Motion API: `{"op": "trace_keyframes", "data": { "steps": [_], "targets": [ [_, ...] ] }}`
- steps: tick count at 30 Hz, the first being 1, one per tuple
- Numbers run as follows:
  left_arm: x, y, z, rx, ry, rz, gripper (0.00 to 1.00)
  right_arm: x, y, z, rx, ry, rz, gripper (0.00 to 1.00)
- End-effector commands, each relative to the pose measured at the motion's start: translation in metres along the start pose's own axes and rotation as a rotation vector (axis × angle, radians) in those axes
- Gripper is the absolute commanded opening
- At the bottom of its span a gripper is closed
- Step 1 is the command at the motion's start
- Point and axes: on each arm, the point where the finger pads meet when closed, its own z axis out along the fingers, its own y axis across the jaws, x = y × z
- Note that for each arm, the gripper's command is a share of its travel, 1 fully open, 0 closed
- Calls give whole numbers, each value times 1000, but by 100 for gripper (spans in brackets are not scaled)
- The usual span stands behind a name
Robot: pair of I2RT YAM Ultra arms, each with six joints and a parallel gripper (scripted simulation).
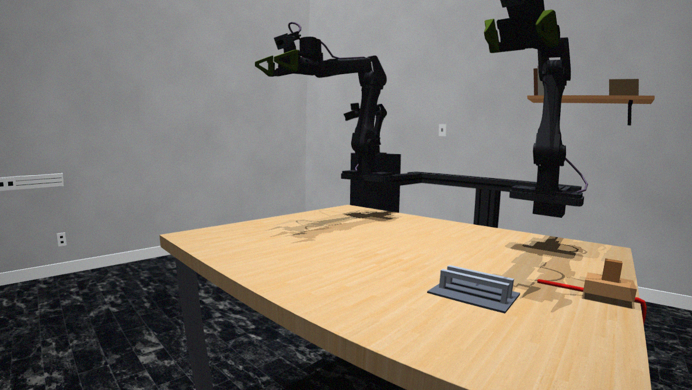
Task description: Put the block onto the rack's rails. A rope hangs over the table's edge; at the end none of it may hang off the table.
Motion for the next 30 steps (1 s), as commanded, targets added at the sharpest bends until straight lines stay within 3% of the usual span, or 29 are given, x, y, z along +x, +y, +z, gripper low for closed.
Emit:
{"op": "trace_keyframes", "data": {
  "steps": [1, 6, 15, 18, 24, 30],
  "targets": [
    [-10, -3, 0, -5, -35, -8, 100, -8, 3, -12, 9, -1, 13, 100],
    [-66, -3, -29, -13, -224, -18, 100, -14, 9, -42, 17, 4, 27, 100],
    [-76, -3, -45, -27, -321, -46, 100, -26, 15, -89, 31, -8, 48, 100],
    [-77, -3, -46, -26, -323, -46, 100, -21, 15, -89, 30, -1, 47, 100],
    [-101, 1, -62, -26, -362, -24, 100, -77, 10, -102, 23, -159, 26, 100],
    [-92, 2, -52, -26, -333, -29, 100, -61, 20, -81, -6, -115, 25, 100]
  ]
}}
